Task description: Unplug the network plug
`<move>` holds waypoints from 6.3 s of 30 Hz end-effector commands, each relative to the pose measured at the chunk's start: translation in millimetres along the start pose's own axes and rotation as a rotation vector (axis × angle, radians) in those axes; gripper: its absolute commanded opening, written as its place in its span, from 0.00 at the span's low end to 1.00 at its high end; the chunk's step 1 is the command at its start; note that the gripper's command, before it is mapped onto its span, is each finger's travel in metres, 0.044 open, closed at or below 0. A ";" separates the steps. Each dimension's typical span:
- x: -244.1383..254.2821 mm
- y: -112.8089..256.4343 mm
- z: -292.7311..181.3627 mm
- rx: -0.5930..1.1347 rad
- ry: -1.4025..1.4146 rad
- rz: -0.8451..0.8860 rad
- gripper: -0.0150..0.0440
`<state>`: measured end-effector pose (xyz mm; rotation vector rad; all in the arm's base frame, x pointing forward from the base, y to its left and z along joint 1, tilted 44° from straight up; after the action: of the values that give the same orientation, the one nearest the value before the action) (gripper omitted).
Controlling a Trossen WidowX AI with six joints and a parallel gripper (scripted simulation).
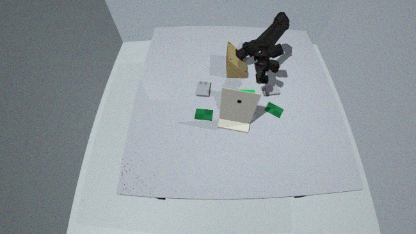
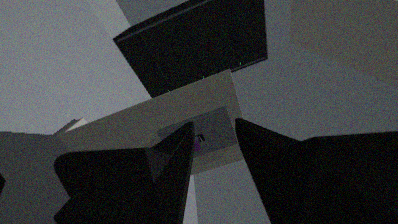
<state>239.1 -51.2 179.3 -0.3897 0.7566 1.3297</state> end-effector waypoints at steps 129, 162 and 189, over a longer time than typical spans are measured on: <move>36.8 -79.0 -52.2 0.145 0.280 0.037 0.25; 36.0 -60.8 -60.8 0.146 0.281 0.038 0.25; 35.3 -45.8 -67.7 0.146 0.281 0.039 0.25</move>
<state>269.3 -80.5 98.4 -0.4400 1.0951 1.2593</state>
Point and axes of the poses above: the point midway between the two fingers, 35 mm back from their tips, its own y axis back along the fingers, its own x axis across the jaws, z = x × y, the point moved 8 cm from there along y, back along the fingers, and after that the axes turned 13 degrees about y, right-handed, at the moved point
